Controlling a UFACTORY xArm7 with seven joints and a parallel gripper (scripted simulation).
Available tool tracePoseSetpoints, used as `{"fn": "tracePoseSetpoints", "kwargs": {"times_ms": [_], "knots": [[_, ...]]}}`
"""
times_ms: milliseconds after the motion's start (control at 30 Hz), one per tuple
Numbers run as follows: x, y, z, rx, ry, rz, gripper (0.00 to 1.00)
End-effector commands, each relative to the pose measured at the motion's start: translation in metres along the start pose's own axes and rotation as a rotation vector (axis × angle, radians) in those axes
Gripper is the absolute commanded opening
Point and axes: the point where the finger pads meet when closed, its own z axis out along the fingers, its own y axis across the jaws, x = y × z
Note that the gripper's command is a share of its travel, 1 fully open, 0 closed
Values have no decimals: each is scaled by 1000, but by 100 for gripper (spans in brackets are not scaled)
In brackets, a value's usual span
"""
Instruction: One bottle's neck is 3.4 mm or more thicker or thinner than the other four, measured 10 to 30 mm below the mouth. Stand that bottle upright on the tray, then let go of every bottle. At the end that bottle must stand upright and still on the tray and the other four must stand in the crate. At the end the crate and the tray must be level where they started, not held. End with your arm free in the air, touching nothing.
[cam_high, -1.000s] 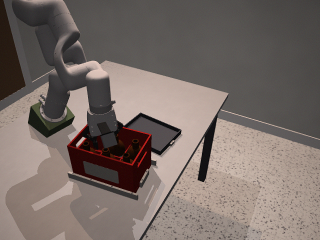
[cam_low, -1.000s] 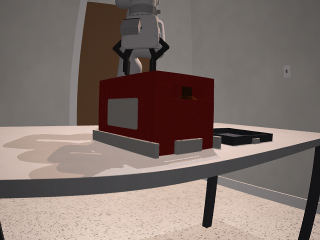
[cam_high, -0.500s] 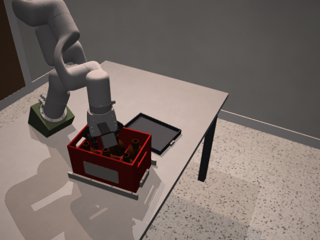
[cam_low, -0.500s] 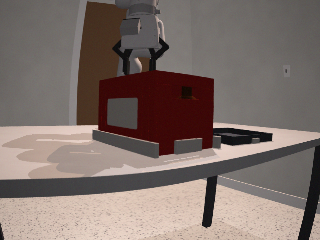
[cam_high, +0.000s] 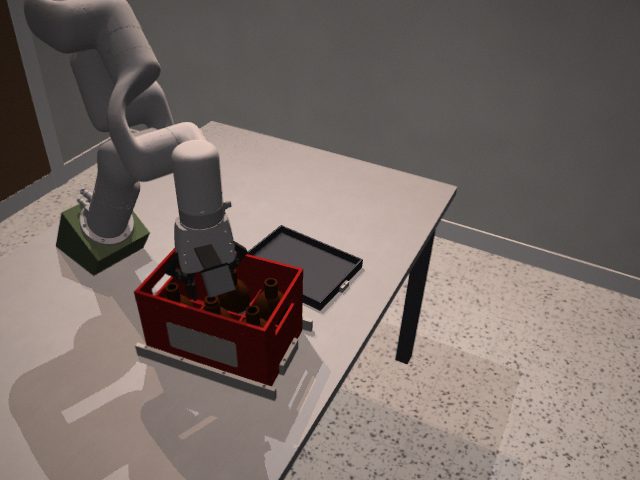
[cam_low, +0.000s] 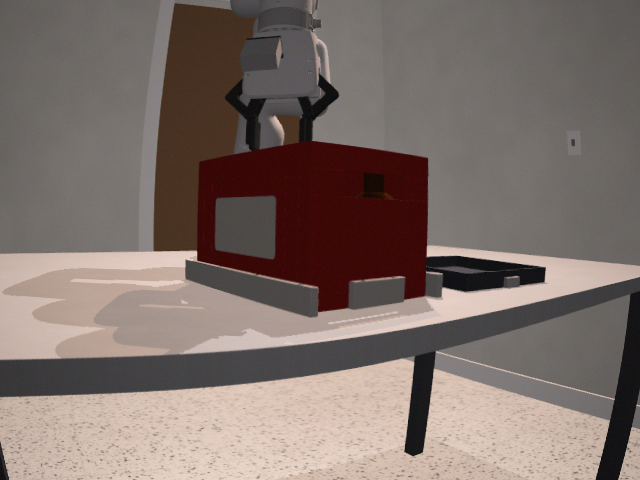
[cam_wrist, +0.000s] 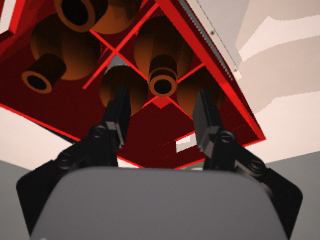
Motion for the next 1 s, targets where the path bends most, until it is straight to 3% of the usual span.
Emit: {"fn": "tracePoseSetpoints", "kwargs": {"times_ms": [0,967], "knots": [[2,0,-1,1,4,0,65],[2,0,2,1,4,0,65]]}}
